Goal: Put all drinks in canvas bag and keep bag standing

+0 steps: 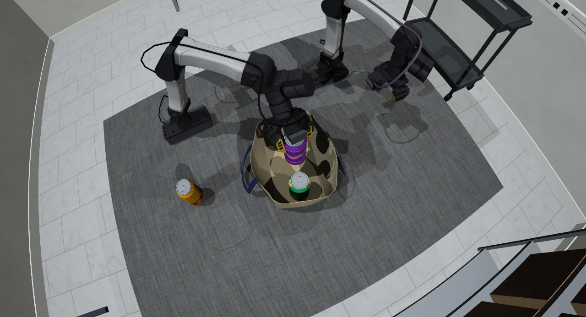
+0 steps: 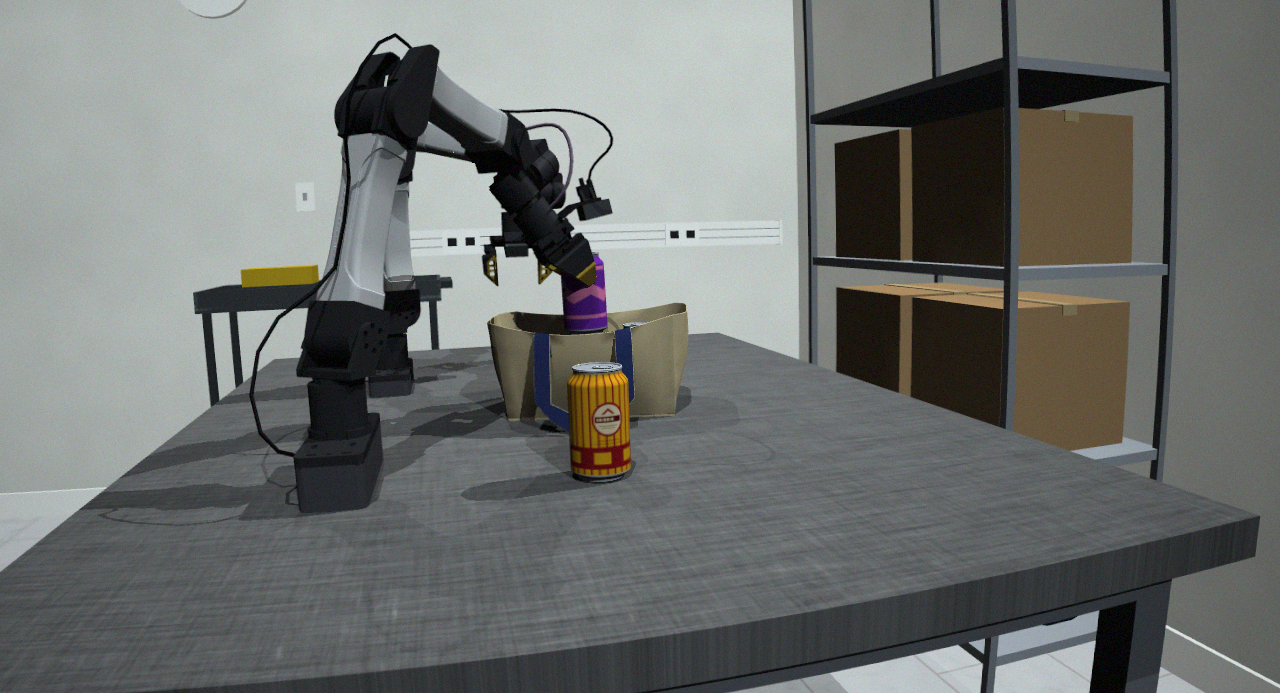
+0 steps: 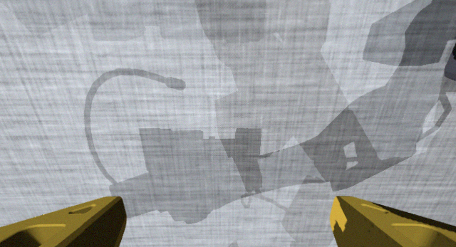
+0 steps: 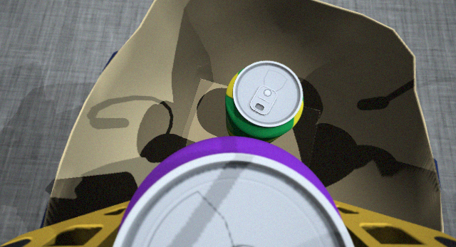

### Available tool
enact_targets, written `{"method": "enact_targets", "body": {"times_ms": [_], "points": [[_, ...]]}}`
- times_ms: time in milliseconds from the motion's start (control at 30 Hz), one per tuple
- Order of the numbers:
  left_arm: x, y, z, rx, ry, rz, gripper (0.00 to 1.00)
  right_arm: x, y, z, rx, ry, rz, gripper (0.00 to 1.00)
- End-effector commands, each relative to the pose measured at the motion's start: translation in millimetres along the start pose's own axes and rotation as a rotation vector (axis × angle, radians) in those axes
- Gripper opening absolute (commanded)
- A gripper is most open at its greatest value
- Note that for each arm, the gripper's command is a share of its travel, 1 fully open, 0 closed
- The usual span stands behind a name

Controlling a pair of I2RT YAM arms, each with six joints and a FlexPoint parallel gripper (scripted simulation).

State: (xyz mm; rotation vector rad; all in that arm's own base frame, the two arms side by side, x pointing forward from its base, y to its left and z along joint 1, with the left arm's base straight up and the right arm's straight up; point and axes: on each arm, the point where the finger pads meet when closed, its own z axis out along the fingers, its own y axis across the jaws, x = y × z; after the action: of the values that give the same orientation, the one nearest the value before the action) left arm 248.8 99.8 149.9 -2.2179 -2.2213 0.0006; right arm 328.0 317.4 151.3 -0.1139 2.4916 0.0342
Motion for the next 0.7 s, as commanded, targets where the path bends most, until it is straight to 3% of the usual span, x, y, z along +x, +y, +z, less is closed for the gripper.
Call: {"method": "enact_targets", "body": {"times_ms": [0,233,333,367,533,667], "points": [[0,6,-2,-0.016,0.013,0.001,0.86,-32,9,-22,-0.066,-0.118,0.055,0.67],[0,6,-2,-0.016,0.013,0.001,0.86,-25,10,-11,-0.063,-0.114,0.054,0.67],[0,6,-2,-0.016,0.013,0.001,0.86,-12,11,10,-0.035,-0.082,0.033,0.67],[0,6,-2,-0.016,0.013,0.001,0.86,-20,11,-2,-0.051,-0.1,0.045,0.67],[0,6,-2,-0.016,0.013,0.001,0.86,-7,10,15,-0.032,-0.079,0.031,0.67],[0,6,-2,-0.016,0.013,0.001,0.86,-15,11,7,-0.055,-0.104,0.048,0.67]]}}
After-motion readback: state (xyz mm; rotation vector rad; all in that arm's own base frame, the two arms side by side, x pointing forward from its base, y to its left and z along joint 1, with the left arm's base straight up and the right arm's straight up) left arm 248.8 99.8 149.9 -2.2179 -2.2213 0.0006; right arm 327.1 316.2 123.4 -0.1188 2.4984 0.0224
